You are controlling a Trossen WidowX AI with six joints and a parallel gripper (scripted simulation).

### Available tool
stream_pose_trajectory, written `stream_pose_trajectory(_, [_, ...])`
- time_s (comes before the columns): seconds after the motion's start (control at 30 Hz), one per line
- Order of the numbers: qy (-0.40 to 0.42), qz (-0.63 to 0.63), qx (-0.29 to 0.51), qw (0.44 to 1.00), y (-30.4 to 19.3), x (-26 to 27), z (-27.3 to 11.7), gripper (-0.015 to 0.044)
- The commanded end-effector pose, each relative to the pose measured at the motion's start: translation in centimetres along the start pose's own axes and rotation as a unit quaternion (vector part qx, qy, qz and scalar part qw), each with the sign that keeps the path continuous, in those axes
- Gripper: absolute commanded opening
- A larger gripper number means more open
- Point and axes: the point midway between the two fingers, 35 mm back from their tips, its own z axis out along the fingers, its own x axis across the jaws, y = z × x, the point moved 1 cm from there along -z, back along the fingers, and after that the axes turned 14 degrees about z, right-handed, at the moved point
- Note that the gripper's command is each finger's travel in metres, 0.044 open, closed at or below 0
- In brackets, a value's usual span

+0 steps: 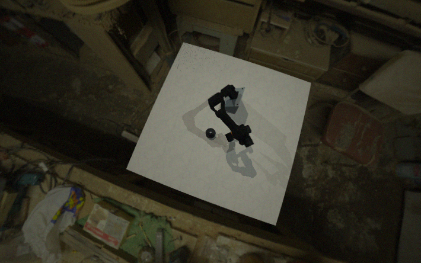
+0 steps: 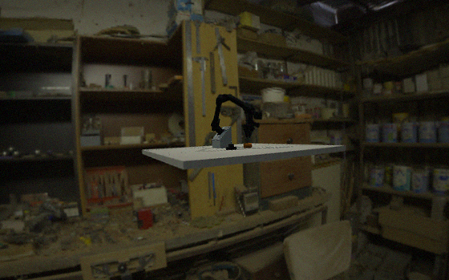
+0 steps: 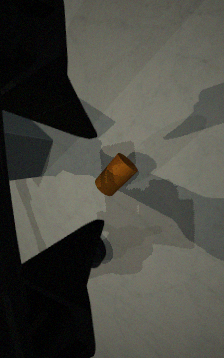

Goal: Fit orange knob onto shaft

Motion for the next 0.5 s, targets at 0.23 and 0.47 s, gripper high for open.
stream_pose_trajectory(0.23, [-0.018, -0.34, 0.025, 0.94, 0.07, 0.65, 0.4, 0.044])
stream_pose_trajectory(0.47, [-0.018, -0.34, 0.025, 0.94, 0.07, 0.65, 0.4, 0.044])
